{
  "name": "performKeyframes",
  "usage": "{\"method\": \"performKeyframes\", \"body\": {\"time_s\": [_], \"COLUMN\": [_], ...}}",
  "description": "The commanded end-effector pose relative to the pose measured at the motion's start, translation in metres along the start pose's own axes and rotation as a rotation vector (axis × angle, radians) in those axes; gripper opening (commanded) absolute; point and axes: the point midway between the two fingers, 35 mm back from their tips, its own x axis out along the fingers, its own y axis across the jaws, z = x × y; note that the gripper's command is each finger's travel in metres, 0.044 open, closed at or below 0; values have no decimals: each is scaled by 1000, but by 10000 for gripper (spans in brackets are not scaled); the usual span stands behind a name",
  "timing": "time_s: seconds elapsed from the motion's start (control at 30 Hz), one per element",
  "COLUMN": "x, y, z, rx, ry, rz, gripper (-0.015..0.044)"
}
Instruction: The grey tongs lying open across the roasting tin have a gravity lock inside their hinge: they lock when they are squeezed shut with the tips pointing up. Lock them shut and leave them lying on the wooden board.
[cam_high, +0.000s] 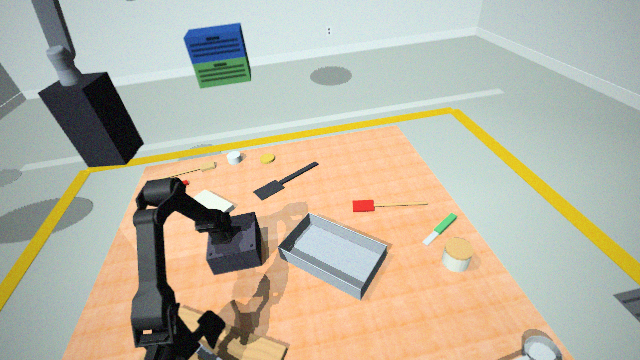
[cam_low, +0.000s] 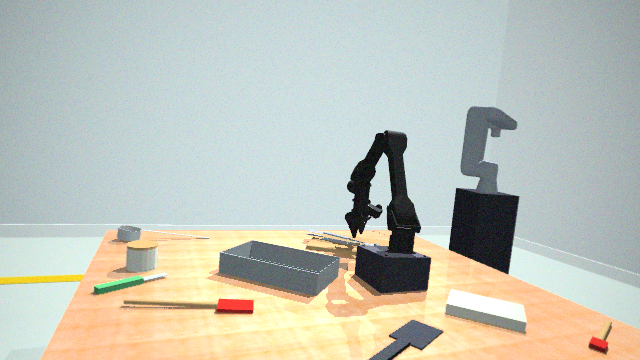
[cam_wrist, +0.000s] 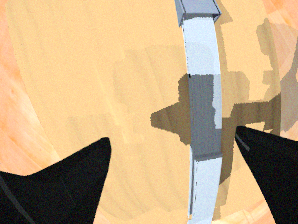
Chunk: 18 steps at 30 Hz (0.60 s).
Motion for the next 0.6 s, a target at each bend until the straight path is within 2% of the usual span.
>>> {"method": "performKeyframes", "body": {"time_s": [0.0,0.37,0.57], "x": [-10,-106,-114], "y": [7,38,37], "z": [11,136,145], "rx": [-4,-4,-5], "ry": [0,-10,-11], "rz": [4,9,8], "gripper": [440,440,440]}}
